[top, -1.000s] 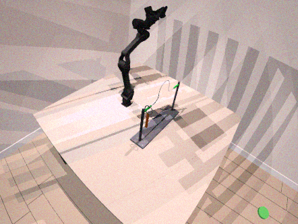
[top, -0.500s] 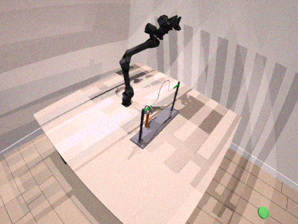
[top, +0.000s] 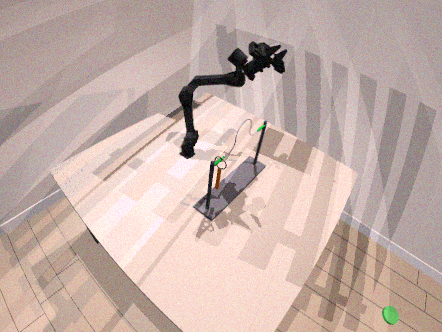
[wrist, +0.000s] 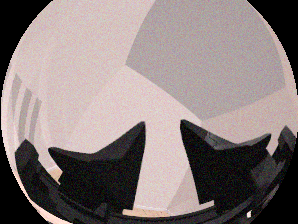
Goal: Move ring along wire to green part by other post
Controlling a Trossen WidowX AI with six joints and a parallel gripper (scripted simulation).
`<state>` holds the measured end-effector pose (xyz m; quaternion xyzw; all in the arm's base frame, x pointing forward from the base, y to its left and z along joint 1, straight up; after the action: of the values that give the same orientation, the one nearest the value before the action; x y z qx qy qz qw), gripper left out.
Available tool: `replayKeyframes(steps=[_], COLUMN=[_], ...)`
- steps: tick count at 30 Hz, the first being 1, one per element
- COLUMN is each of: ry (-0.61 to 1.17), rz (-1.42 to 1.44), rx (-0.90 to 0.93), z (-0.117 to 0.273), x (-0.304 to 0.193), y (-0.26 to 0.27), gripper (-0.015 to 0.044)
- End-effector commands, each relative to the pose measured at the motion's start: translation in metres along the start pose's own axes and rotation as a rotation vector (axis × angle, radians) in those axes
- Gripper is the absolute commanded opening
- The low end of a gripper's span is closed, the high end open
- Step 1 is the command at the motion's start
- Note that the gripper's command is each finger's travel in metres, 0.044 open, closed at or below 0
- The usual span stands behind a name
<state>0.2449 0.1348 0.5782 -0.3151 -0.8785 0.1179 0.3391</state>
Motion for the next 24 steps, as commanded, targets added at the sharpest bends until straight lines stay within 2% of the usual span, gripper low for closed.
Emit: replayKeyframes(steps=[1,14,24], ry=[0.034,0.215,0.413], rz=[0.083,0.377,0.551], rx=[0.013,0.048,0.103], z=[-0.005,-0.004,0.024], x=[-0.033,-0.162,-0.262], y=[0.006,-0.013,-0.053], gripper=[0.016,0.016,0.016])
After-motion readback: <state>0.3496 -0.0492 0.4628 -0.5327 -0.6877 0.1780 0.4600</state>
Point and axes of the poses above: the point midway between the two fingers, 35 mm back from their tips, its own z axis back along the fingers, its own y axis across the jaws, x = y × z, the point moved 9 cm from there along z, back along the fingers, and after that the axes turned 1 degree about z, right-handed, at the moved point
